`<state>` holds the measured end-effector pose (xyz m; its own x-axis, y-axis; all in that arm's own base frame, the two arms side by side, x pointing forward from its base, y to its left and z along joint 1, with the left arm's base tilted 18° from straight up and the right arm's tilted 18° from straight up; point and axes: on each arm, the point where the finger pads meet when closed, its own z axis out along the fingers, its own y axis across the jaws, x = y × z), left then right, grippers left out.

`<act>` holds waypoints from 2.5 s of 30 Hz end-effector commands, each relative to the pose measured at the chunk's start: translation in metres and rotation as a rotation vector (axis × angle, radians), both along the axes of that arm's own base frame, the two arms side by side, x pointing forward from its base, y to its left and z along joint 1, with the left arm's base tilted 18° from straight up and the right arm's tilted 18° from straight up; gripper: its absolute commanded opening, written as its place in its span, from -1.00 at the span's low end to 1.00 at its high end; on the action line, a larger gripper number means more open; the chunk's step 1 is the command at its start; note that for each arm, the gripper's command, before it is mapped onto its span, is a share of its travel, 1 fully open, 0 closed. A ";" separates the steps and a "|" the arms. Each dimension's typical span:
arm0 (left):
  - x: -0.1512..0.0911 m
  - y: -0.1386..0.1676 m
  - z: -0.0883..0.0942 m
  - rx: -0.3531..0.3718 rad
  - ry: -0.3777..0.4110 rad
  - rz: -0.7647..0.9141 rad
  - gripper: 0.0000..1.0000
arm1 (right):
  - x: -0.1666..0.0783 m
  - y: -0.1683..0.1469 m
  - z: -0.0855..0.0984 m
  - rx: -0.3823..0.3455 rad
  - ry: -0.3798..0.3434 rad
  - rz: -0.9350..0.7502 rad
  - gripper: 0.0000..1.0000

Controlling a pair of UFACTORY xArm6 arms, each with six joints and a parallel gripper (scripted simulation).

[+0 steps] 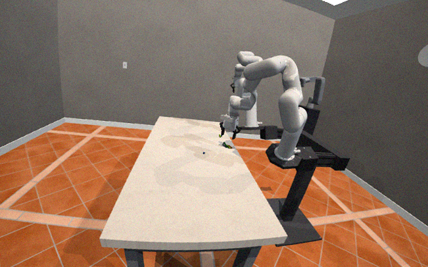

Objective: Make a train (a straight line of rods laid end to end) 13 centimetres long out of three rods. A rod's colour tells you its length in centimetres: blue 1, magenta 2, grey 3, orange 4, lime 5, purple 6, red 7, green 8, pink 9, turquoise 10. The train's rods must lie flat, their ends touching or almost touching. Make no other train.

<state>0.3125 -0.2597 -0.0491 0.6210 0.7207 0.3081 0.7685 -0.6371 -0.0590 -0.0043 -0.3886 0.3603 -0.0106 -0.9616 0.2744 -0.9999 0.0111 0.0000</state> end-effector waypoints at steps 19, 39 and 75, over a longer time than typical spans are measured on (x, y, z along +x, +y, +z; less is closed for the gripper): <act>-0.044 -0.014 -0.015 0.069 0.132 -0.434 0.20 | 0.000 0.000 0.001 -0.004 0.000 0.000 1.00; -0.044 -0.014 -0.016 0.069 0.132 -0.434 0.20 | 0.000 0.000 0.001 -0.004 0.000 0.000 1.00; -0.039 -0.003 -0.051 0.069 0.132 -0.434 0.20 | 0.000 0.000 0.001 -0.004 0.000 0.000 1.00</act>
